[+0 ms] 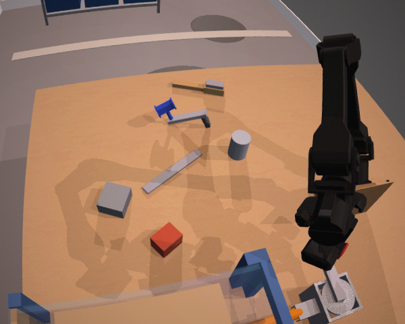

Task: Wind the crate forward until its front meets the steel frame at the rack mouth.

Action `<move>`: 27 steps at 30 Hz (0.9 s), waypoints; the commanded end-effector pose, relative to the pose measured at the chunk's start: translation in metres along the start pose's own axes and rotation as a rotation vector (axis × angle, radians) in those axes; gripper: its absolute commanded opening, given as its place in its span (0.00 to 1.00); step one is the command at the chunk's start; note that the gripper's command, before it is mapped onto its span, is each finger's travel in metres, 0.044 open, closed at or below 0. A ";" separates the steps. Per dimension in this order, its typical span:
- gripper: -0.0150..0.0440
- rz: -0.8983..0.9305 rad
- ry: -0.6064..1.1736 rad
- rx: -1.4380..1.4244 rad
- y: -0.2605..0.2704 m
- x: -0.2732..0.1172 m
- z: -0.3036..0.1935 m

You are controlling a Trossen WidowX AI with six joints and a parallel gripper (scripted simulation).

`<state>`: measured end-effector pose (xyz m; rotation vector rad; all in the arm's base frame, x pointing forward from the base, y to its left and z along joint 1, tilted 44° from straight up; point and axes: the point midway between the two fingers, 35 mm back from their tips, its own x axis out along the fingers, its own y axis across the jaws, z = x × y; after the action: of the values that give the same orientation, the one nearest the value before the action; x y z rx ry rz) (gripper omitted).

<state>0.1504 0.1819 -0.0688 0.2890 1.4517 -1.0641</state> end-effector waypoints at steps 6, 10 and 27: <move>0.25 0.051 -0.030 0.018 0.025 -0.005 0.014; 0.25 0.051 -0.030 0.019 0.030 -0.006 0.015; 0.25 0.053 -0.030 0.019 0.049 -0.008 0.018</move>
<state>0.1829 0.1923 -0.0735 0.2914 1.4266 -1.0637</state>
